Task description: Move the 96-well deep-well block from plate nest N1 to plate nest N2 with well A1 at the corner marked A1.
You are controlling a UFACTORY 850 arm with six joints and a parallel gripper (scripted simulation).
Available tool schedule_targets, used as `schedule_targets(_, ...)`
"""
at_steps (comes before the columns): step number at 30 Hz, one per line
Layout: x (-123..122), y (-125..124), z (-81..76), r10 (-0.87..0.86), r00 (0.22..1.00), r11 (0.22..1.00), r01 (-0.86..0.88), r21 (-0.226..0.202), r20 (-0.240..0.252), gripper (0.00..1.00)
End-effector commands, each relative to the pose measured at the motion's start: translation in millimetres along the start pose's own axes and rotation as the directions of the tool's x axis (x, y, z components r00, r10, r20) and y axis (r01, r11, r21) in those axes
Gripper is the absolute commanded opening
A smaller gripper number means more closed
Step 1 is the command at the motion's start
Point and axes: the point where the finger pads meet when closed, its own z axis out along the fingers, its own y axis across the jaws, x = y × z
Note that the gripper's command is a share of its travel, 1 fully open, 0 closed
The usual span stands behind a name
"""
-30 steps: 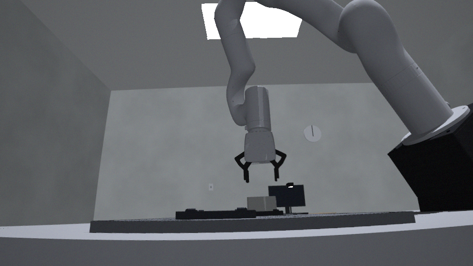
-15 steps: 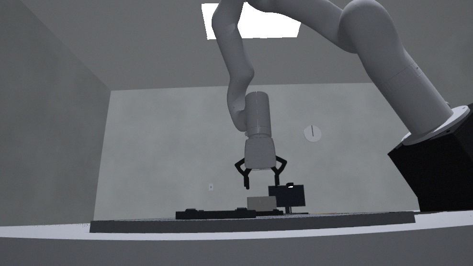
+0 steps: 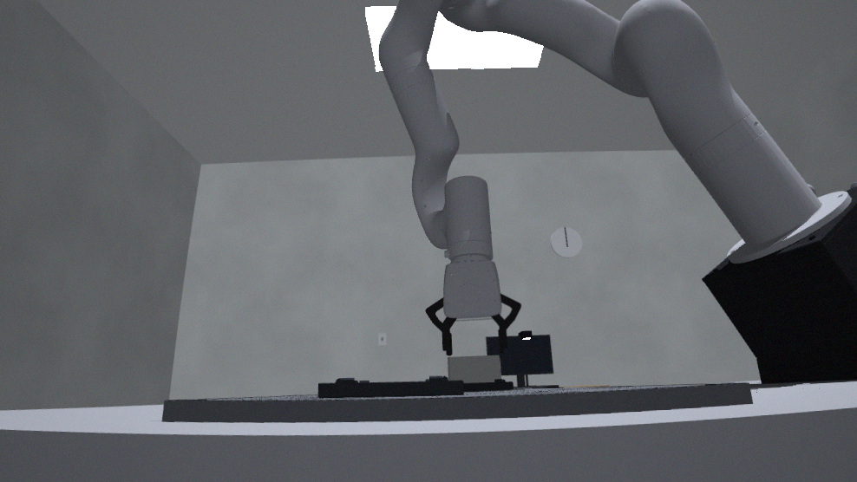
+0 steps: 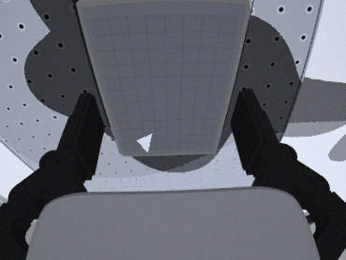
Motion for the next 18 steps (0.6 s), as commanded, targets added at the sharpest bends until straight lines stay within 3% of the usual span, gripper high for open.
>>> schedule_targets(1, 0, -1, 7.2, 0.000, 1.000, 1.000, 0.000, 0.002, -0.001, 1.00)
schedule_targets(11, 0, -1, 20.0, 0.000, 1.000, 1.000, 0.000, 0.002, -0.001, 1.00)
schedule_targets(18, 0, -1, 20.0, 0.000, 1.000, 1.000, 0.000, 0.002, -0.001, 1.00)
